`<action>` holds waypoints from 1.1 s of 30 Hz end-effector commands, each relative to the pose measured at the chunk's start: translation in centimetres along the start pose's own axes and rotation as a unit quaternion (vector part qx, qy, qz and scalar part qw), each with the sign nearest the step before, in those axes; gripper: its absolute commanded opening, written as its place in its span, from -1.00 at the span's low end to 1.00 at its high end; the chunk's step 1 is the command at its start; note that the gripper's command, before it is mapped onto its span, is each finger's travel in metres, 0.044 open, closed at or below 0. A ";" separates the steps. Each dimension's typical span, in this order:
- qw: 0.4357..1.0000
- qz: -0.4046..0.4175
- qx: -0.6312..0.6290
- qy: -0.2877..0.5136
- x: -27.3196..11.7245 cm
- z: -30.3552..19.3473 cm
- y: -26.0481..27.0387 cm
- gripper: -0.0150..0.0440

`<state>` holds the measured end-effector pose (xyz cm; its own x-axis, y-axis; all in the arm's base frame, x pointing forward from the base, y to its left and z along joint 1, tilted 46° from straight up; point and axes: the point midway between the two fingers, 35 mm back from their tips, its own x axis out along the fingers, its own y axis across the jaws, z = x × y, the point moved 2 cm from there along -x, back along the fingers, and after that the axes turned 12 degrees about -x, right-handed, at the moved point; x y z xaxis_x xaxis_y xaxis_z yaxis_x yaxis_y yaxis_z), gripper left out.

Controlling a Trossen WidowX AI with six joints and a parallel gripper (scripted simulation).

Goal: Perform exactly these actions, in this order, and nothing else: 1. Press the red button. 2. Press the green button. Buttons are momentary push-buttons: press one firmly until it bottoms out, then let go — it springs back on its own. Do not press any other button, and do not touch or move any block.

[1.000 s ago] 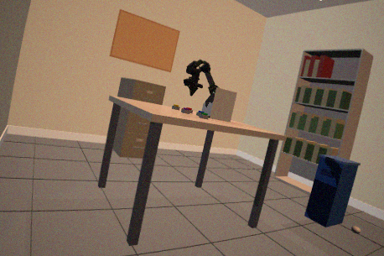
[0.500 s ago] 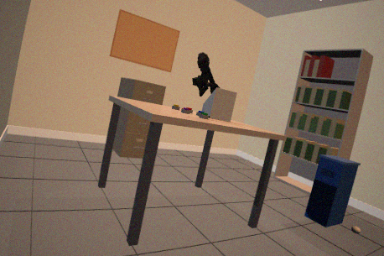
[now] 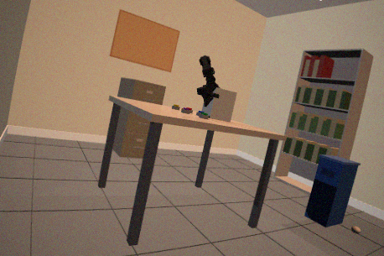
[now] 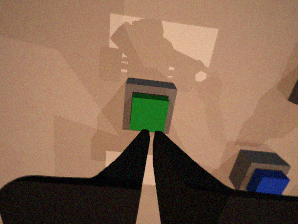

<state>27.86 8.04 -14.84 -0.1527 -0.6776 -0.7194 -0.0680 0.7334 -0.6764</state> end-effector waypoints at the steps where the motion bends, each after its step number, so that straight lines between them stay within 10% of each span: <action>1: 1.000 -0.007 -0.009 0.004 1.8 -0.6 0.1 -0.42; 33: 1.000 -0.008 -0.009 0.004 5.0 -0.6 0.0 -0.42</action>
<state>26.72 4.85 -18.23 -0.1560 -0.6846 -0.7121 -0.0773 0.7271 -0.6821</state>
